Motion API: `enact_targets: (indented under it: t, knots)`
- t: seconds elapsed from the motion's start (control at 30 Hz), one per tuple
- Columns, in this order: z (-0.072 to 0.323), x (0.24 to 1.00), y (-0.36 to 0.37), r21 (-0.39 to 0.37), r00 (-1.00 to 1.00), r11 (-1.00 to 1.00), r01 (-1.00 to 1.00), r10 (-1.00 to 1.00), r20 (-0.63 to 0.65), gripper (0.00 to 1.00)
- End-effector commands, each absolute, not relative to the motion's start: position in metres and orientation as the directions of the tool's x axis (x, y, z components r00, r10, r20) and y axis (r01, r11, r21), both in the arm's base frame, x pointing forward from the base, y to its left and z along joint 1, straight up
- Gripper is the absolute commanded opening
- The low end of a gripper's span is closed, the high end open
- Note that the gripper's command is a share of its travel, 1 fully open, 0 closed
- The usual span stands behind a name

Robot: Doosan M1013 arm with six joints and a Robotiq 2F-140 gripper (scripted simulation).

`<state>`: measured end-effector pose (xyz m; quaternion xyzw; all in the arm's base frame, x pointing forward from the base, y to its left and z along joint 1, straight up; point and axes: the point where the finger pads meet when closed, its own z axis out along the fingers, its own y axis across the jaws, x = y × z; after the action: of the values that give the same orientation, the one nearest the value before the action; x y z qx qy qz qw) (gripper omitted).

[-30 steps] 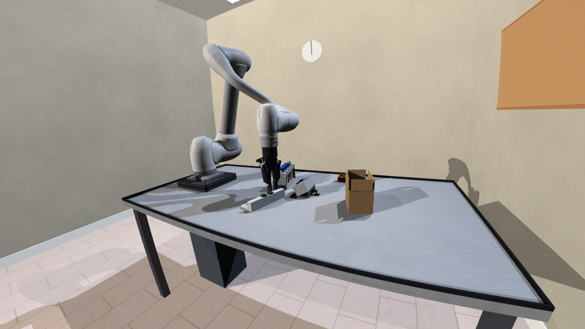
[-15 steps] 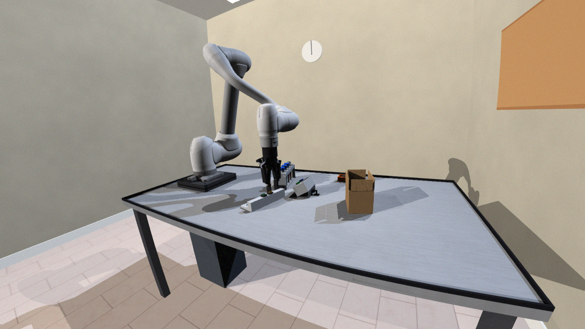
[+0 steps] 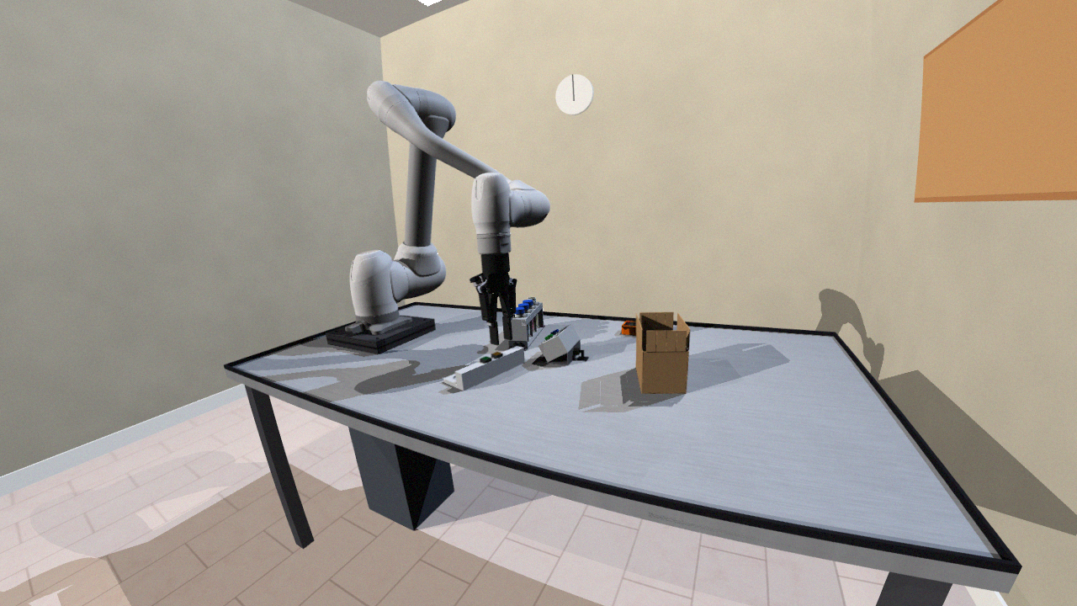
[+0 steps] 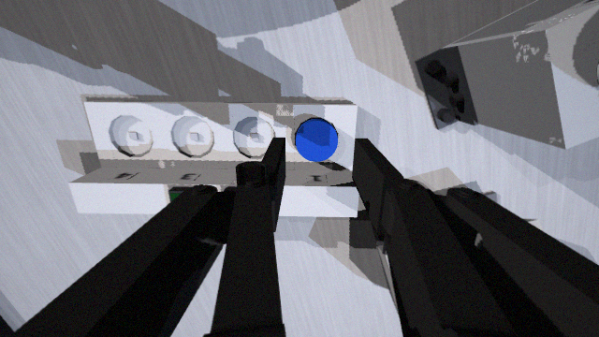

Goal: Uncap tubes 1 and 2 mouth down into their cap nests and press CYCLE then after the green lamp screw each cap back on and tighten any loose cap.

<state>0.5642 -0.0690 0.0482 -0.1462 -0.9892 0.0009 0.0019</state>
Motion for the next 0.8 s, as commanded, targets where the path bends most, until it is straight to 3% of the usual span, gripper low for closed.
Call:
enact_targets:
  t: [0.0, 0.53, 0.77]
  knots:
    - [0.067, 0.565, -0.069, -0.002, -0.957, 0.957, 0.29, 0.29, 0.003, 0.36]
    - [0.137, 0.565, -0.069, -0.002, -0.957, 0.957, 0.29, 0.29, 0.003, 0.36]
    - [0.14, 0.564, -0.061, -0.002, -0.93, 0.93, 0.368, 0.368, 0.003, 0.41]
